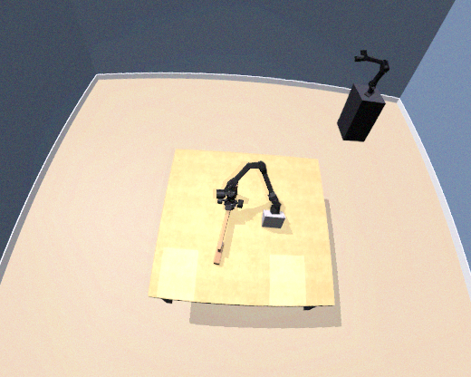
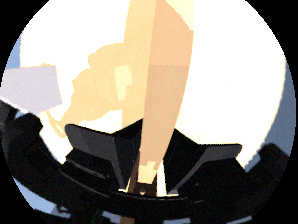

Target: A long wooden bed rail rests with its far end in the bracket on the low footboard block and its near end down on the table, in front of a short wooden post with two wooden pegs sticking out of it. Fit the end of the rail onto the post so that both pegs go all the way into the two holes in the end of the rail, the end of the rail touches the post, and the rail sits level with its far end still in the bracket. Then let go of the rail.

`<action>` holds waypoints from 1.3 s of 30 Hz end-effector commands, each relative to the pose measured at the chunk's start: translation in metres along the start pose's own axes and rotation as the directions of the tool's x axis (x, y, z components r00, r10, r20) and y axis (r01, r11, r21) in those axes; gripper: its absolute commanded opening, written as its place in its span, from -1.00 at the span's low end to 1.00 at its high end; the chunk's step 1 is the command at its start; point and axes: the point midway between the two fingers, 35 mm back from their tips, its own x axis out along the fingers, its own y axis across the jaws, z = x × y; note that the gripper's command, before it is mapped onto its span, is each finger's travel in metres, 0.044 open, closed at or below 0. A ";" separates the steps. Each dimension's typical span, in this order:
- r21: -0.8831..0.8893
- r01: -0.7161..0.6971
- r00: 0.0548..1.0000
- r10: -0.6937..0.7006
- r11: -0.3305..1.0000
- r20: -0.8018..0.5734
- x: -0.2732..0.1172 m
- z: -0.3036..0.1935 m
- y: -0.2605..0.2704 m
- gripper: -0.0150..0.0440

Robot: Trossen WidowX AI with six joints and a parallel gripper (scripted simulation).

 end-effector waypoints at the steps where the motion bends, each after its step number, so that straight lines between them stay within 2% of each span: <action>1: 0.002 0.003 1.000 -0.003 1.000 0.007 -0.003 0.001 -0.001 -0.49; 39: 0.002 0.003 1.000 -0.003 1.000 0.007 -0.015 0.001 -0.001 -0.49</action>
